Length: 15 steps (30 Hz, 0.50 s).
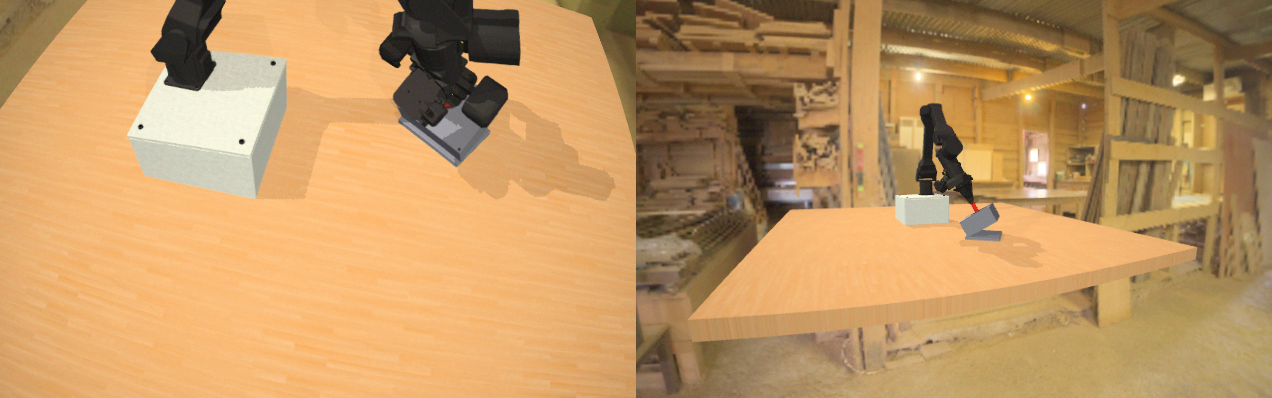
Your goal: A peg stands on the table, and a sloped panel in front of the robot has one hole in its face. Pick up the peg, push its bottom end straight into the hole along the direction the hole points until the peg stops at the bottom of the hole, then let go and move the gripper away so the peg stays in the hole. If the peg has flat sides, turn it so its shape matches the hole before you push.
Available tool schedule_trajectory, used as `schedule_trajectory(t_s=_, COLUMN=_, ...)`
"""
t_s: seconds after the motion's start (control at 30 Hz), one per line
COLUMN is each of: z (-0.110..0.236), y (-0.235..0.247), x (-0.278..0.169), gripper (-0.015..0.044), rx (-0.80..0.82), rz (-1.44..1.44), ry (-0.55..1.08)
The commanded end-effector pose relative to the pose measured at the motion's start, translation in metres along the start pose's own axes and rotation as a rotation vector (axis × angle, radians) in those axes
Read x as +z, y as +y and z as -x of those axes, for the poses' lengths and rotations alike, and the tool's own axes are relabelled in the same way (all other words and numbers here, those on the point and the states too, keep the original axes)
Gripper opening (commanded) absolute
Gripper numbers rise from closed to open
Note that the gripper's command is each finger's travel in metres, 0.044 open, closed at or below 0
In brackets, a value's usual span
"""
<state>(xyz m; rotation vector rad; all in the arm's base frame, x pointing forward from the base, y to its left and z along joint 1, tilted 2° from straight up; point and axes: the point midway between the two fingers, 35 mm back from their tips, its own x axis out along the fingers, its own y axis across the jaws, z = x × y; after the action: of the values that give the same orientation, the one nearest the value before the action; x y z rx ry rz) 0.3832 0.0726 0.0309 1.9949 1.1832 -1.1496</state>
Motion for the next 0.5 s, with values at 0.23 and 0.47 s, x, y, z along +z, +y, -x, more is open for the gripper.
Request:
schedule_trajectory(t_s=0.23, z=-0.0061, y=-0.0005, x=-0.0007, gripper=0.0000, rx=-0.004, rz=-0.004, ry=-0.002)
schedule_trajectory(t_s=0.47, z=-0.0084, y=-0.0009, x=-0.0014, gripper=0.0000, rx=-0.004, rz=-0.004, ry=-0.001)
